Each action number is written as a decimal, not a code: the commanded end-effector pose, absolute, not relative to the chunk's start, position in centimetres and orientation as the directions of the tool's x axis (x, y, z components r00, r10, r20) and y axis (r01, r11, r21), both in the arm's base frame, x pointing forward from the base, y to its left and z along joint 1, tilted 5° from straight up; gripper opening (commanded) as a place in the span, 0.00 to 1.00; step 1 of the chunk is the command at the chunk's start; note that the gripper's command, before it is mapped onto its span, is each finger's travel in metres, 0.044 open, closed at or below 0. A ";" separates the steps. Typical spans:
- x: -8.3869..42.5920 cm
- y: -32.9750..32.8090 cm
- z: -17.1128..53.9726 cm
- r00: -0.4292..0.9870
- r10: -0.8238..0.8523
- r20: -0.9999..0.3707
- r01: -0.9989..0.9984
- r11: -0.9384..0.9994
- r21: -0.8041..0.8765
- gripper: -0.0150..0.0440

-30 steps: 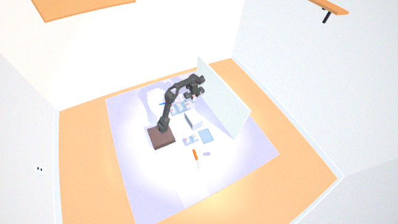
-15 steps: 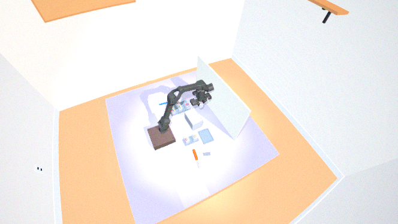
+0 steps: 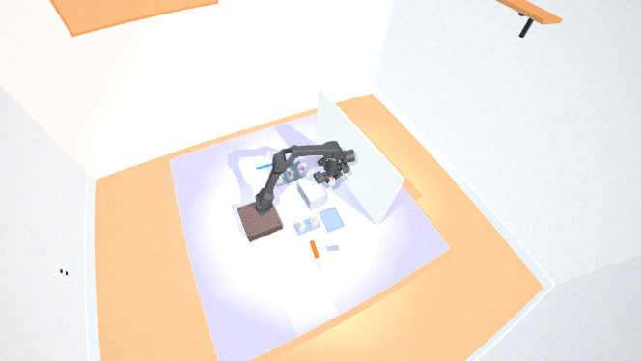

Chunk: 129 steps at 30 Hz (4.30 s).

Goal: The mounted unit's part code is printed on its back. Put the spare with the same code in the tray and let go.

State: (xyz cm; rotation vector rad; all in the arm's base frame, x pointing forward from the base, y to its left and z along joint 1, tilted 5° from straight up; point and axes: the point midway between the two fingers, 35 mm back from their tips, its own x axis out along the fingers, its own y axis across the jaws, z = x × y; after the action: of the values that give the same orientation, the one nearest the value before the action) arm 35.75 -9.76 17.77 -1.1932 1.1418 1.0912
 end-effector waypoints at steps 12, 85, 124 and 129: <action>32.3 -18.8 17.3 0.105 0.019 -0.994 -0.993 0.062 -0.103 0.25; 30.9 -23.2 12.0 0.102 0.018 -0.995 -0.993 0.057 -0.101 0.25; 31.3 -23.2 8.7 0.102 0.018 -0.995 -0.993 0.057 -0.101 0.25; 31.4 -23.2 8.2 0.102 0.019 -0.995 -0.993 0.057 -0.101 0.25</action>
State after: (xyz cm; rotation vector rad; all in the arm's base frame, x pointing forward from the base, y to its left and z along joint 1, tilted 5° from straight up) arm 31.33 -23.30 8.67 -1.2074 1.1463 1.1049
